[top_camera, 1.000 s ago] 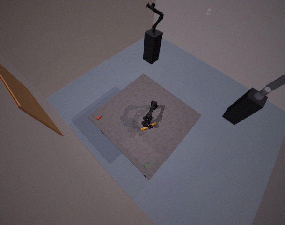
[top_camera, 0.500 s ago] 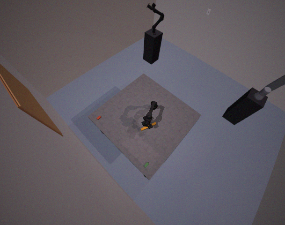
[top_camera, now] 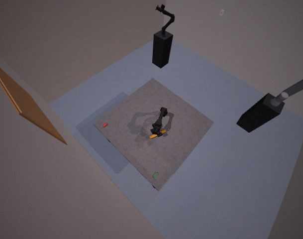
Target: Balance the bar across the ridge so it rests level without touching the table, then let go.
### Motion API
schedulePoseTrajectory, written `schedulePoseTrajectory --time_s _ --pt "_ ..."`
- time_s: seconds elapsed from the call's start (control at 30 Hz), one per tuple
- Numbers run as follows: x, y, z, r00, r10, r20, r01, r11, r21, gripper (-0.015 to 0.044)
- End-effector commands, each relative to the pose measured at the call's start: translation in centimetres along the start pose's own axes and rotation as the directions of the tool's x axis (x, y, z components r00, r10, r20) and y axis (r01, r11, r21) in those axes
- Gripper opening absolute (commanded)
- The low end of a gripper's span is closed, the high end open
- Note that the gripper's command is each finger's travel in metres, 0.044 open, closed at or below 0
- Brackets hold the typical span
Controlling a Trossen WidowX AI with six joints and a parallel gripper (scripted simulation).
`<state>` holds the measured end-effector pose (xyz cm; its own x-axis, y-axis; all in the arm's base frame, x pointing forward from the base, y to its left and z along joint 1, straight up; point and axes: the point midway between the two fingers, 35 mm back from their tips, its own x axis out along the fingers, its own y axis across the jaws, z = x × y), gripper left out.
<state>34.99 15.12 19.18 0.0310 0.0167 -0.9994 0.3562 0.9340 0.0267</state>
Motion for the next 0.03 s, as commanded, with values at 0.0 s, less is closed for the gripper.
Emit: schedulePoseTrajectory --time_s 0.0 --pt "0.03 -0.01 -0.02 1.000 -0.002 -0.002 0.002 1.000 0.000 0.0440"
